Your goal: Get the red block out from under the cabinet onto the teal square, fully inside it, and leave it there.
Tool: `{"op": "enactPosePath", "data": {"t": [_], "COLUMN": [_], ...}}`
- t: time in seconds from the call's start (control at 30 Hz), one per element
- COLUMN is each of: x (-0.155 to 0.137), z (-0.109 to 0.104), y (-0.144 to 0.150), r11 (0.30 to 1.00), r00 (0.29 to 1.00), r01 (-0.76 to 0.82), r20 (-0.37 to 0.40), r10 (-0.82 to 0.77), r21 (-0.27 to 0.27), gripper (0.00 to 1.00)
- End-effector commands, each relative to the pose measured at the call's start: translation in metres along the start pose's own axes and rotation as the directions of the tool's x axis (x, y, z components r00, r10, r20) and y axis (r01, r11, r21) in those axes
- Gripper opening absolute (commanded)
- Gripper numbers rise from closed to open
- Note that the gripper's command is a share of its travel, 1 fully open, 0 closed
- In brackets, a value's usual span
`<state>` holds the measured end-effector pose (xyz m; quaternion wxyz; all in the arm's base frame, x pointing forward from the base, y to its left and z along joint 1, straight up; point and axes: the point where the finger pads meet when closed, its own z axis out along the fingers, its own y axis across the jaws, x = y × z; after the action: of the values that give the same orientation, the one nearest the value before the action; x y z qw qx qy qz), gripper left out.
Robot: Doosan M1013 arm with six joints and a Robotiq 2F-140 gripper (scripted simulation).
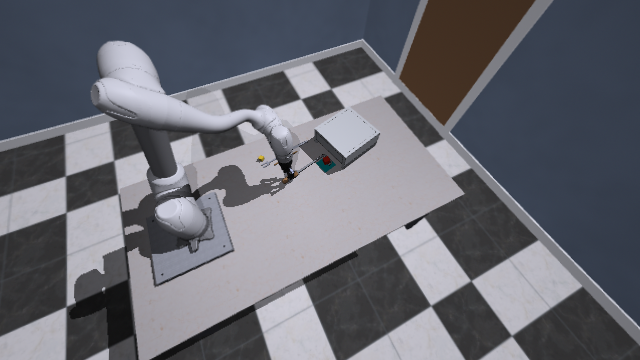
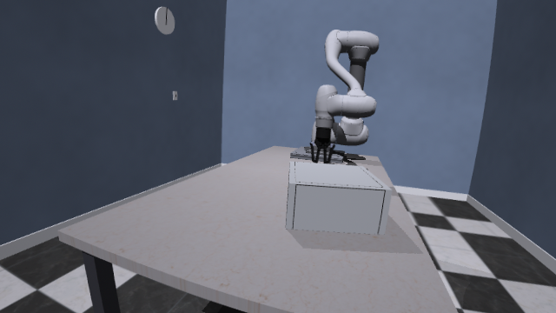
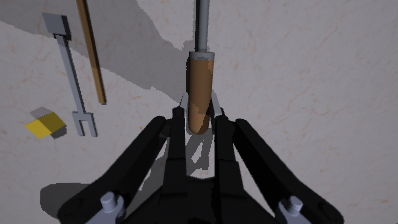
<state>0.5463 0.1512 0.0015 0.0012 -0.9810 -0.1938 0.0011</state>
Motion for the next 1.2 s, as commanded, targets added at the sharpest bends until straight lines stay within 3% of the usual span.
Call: {"op": "enactPosePath", "data": {"t": [0.0, 0.73, 1.17], "x": [-0.003, -0.004, -0.011], "z": [0.000, 0.000, 0.000], "y": [0.000, 0.003, 0.025], "r11": [1.000, 1.000, 1.000], "r00": [1.000, 1.000, 1.000], "r01": [0.002, 0.002, 0.002], "r20": [-0.002, -0.002, -0.002], "r10": [-0.002, -0.002, -0.002], "r21": [0.002, 0.002, 0.002], "gripper": [0.00, 0.00, 0.00]}}
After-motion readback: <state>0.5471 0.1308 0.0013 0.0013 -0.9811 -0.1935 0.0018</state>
